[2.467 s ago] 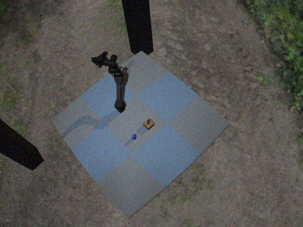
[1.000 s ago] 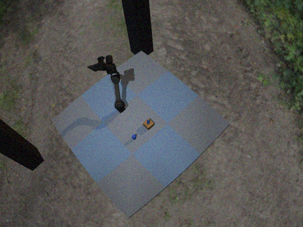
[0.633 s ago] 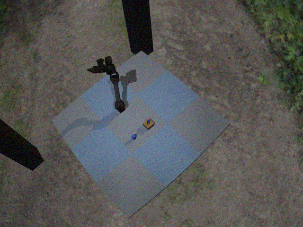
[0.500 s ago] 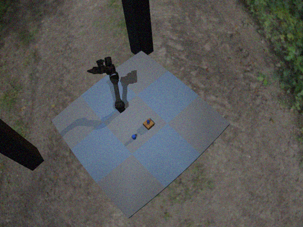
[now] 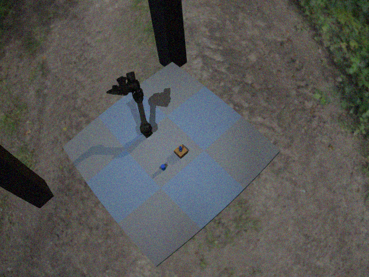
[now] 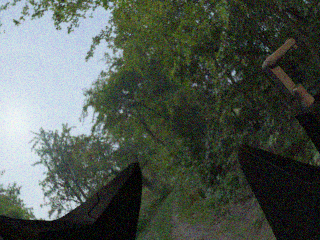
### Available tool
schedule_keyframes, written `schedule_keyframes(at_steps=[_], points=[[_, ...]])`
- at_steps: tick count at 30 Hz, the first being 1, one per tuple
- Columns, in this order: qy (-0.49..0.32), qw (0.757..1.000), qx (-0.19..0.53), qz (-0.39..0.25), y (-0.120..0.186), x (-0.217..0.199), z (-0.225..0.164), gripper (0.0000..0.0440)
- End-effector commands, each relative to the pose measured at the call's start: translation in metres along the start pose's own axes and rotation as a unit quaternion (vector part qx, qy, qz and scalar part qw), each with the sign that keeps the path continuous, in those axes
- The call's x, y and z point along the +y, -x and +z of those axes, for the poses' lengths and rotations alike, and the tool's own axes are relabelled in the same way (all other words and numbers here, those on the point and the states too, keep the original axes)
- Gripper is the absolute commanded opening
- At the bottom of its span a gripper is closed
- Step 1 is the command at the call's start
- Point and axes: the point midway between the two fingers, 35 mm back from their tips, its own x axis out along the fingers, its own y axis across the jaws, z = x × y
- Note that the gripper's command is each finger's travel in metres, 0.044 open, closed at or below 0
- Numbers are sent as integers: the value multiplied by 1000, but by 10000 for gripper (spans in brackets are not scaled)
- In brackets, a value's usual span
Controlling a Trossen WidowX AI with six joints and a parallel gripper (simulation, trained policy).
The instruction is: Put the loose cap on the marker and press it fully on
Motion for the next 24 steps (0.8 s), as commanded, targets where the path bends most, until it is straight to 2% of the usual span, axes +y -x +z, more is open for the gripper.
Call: schedule_keyframes(at_steps=[1, 24], points=[[1, 1000, 11, 10, -1, 5, -7, 297], [39, 991, 106, 74, -2, 37, -64, 300]])
